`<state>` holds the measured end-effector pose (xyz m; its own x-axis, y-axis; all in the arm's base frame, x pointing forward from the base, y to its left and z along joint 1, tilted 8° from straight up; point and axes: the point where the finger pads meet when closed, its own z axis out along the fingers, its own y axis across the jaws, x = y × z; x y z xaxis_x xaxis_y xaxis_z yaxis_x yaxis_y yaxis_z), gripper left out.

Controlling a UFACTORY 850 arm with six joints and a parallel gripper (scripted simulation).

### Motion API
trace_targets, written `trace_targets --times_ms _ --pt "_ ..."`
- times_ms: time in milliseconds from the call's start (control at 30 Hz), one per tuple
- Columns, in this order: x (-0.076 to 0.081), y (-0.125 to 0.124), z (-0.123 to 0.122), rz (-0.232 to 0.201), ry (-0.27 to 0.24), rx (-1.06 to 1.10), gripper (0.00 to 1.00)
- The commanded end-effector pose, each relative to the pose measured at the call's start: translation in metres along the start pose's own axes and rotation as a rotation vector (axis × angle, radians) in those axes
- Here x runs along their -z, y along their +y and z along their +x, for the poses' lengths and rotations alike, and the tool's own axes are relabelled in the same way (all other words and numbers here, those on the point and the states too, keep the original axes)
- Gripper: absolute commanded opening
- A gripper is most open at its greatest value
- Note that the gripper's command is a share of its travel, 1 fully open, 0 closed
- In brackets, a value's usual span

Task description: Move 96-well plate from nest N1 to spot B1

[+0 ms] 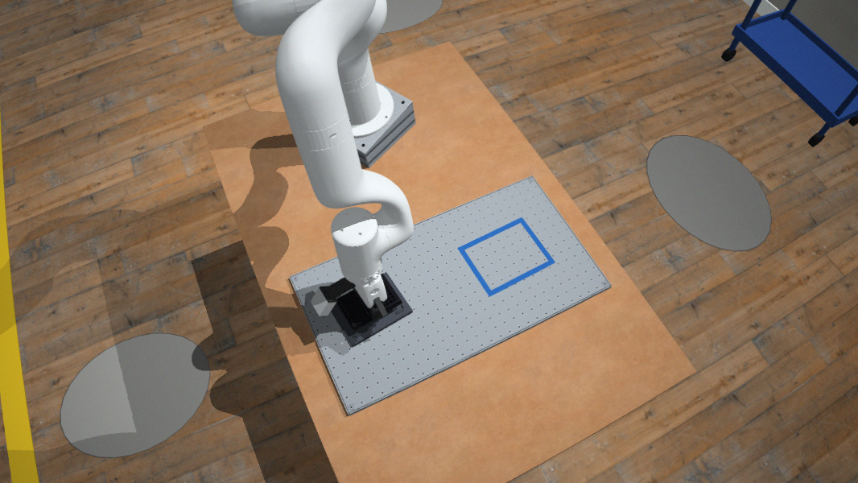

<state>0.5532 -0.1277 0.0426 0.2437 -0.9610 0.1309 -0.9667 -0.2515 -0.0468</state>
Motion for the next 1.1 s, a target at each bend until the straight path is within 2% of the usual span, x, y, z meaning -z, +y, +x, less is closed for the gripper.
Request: trace_targets --times_ms 0,967,1067 --pt "0.006 -0.001 0.0 0.001 0.0 0.0 0.0" --pt "0.051 -0.001 0.0 0.001 0.0 0.0 0.0" --pt "0.052 -0.001 0.0 0.001 0.0 0.0 0.0"
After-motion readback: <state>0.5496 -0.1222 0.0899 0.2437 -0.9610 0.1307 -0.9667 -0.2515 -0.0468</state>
